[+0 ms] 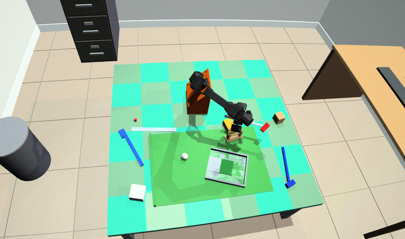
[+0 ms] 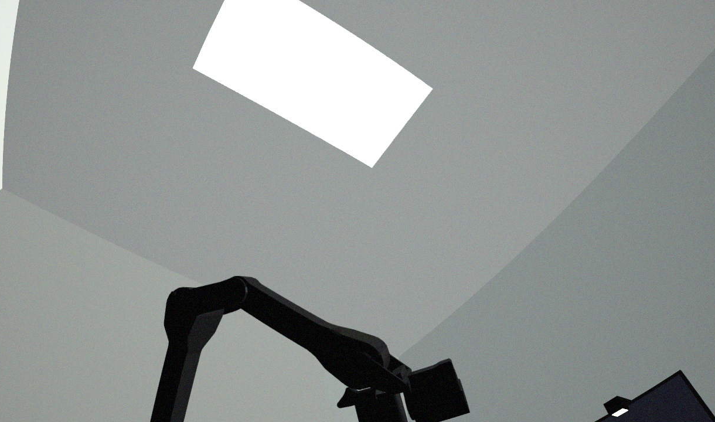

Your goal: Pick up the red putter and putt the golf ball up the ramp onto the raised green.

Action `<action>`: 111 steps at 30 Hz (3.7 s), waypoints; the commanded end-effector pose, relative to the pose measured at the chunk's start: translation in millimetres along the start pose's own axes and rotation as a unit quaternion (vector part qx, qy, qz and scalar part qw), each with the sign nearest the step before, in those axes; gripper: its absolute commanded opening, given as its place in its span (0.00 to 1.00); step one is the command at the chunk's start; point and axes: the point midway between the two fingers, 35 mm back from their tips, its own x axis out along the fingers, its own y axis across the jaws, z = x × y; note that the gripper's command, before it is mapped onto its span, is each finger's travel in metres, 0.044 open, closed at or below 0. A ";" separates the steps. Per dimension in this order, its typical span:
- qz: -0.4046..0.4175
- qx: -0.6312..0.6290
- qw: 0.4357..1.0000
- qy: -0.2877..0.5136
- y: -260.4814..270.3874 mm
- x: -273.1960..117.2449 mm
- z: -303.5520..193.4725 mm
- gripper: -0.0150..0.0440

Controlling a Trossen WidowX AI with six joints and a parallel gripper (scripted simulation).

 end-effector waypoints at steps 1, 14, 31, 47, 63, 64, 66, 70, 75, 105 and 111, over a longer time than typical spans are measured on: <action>0.028 0.078 0.996 -0.037 -22.2 -20.8 -5.9 0.25; 0.103 0.287 0.946 -0.113 -84.7 -66.5 -51.6 0.25; 0.230 0.562 0.771 -0.193 -147.0 -130.6 -134.5 0.25; 0.361 0.748 0.501 -0.245 -179.3 -200.2 -243.3 0.25; 0.416 0.794 0.360 -0.259 -181.6 -229.8 -299.4 0.25; 0.416 0.794 0.360 -0.259 -183.0 -226.8 -300.3 0.25; 0.416 0.794 0.360 -0.259 -186.9 -218.2 -302.8 0.25; 0.415 0.794 0.360 -0.259 -194.8 -198.6 -308.8 0.25; 0.415 0.794 0.360 -0.259 -195.9 -196.2 -309.5 0.25; 0.414 0.797 0.359 -0.255 -204.7 -173.9 -318.3 0.25; 0.414 0.796 0.360 -0.258 -206.9 -178.1 -335.9 0.25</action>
